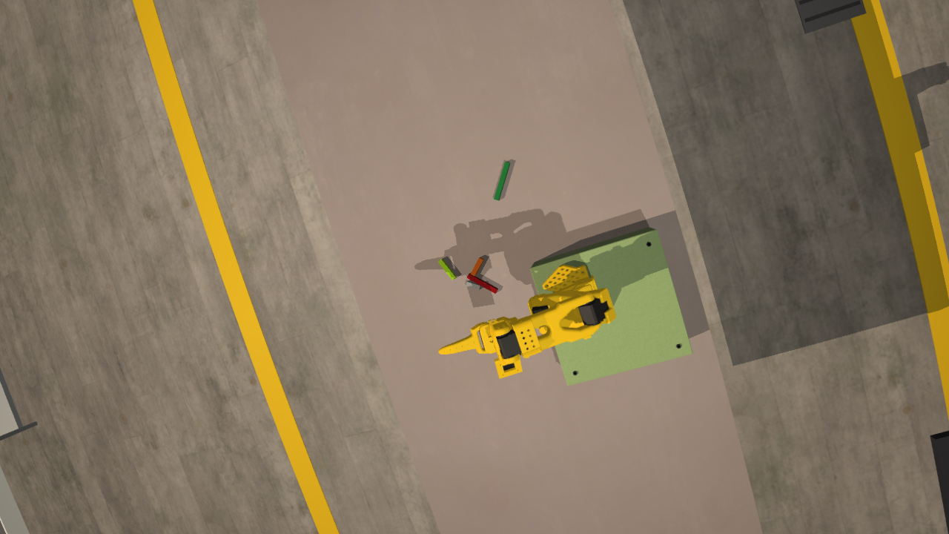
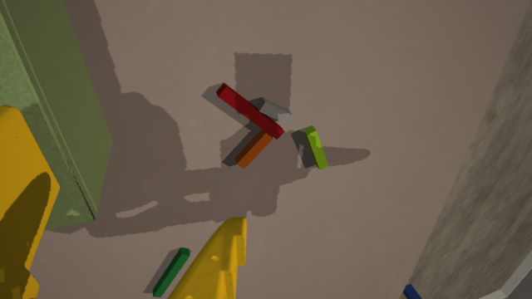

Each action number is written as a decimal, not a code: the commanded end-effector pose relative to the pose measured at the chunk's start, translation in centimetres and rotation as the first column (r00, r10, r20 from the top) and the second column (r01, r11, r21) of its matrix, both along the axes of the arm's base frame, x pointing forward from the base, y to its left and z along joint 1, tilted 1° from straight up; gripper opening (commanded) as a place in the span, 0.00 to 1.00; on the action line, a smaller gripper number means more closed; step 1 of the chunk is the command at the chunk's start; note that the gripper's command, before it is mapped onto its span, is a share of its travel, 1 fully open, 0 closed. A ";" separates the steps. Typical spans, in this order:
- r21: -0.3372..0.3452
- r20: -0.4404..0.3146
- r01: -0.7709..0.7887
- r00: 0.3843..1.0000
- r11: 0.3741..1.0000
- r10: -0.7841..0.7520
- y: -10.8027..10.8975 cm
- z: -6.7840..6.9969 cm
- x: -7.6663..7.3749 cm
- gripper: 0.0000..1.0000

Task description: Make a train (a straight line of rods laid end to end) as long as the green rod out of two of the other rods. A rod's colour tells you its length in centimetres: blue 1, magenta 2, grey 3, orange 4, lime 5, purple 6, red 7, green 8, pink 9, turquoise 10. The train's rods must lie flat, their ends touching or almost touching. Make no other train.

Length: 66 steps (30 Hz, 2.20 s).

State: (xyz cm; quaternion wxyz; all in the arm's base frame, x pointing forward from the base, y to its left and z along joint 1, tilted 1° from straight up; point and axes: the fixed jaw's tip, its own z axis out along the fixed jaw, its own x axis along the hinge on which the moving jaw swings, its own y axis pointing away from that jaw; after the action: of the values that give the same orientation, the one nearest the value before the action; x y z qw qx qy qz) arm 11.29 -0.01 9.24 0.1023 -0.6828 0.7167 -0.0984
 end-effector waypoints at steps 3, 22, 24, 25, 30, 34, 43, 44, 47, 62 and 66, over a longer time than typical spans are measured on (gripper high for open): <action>0.005 0.001 0.001 1.000 1.000 -0.001 0.1 -0.1 0.1 1.00; 0.004 -0.086 -0.173 0.981 0.985 0.173 2.2 -2.2 0.4 1.00; 0.003 -0.111 -0.222 0.969 0.975 0.221 2.8 -2.9 0.3 1.00; 0.003 -0.123 -0.246 0.962 0.969 0.244 3.1 -3.2 0.2 1.00; 0.003 -0.174 -0.343 0.925 0.939 0.338 4.2 -4.5 -0.2 1.00; 0.002 -0.194 -0.381 0.907 0.925 0.374 4.6 -5.0 -0.5 1.00; 0.002 -0.198 -0.388 0.903 0.922 0.381 4.7 -5.1 -0.6 1.00; 0.002 -0.198 -0.388 0.903 0.922 0.381 4.7 -5.1 -0.6 1.00; 0.002 -0.198 -0.388 0.903 0.922 0.381 4.7 -5.1 -0.6 1.00; 0.002 -0.203 -0.389 0.902 0.921 0.381 4.7 -5.3 -0.6 1.00; 0.002 -0.203 -0.389 0.902 0.921 0.381 4.7 -5.3 -0.6 1.00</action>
State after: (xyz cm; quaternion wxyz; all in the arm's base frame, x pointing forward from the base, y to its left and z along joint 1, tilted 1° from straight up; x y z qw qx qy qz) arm 10.86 4.57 4.26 0.0392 -0.8188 0.5721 -0.0255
